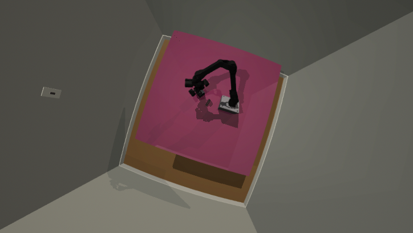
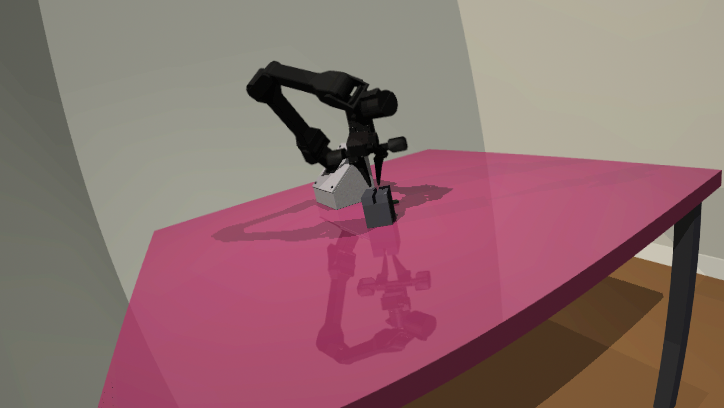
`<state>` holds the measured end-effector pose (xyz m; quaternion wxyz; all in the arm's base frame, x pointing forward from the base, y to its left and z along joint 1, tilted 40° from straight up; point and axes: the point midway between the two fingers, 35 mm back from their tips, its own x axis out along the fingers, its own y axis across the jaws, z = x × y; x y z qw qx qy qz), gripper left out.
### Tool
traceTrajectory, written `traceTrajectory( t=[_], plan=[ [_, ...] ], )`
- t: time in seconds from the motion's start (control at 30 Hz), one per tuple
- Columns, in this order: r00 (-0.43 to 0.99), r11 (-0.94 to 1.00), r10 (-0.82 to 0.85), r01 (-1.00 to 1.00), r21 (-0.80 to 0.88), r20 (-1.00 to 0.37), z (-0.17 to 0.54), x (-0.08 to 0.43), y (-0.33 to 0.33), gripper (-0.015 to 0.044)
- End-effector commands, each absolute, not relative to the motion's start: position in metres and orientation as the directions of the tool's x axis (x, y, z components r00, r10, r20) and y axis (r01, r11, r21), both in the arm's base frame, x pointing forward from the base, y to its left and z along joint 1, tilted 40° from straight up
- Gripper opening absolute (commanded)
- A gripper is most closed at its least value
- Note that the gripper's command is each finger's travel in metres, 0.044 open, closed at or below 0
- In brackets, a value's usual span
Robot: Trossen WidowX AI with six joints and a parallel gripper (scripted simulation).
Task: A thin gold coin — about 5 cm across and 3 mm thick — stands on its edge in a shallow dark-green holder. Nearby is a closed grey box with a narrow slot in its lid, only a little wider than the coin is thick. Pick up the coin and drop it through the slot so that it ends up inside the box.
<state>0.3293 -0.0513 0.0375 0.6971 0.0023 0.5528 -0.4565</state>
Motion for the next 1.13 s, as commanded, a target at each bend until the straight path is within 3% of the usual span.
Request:
traceTrajectory(
  t=[0.0, 0.3, 0.67, 1.1],
  plan=[
    [-0.028, 0.583, -0.634, 0.639, -0.502, -0.773, 0.038, 0.329, -0.051, 0.0158],
    [-0.028, 0.583, -0.634, 0.639, -0.502, -0.773, 0.038, 0.329, -0.051, 0.0161],
    [-0.033, 0.583, -0.637, 0.633, -0.509, -0.770, 0.077, 0.328, -0.018, 0.0440],
    [-0.034, 0.582, -0.638, 0.632, -0.512, -0.769, 0.084, 0.327, -0.012, 0.0440]
  ],
)
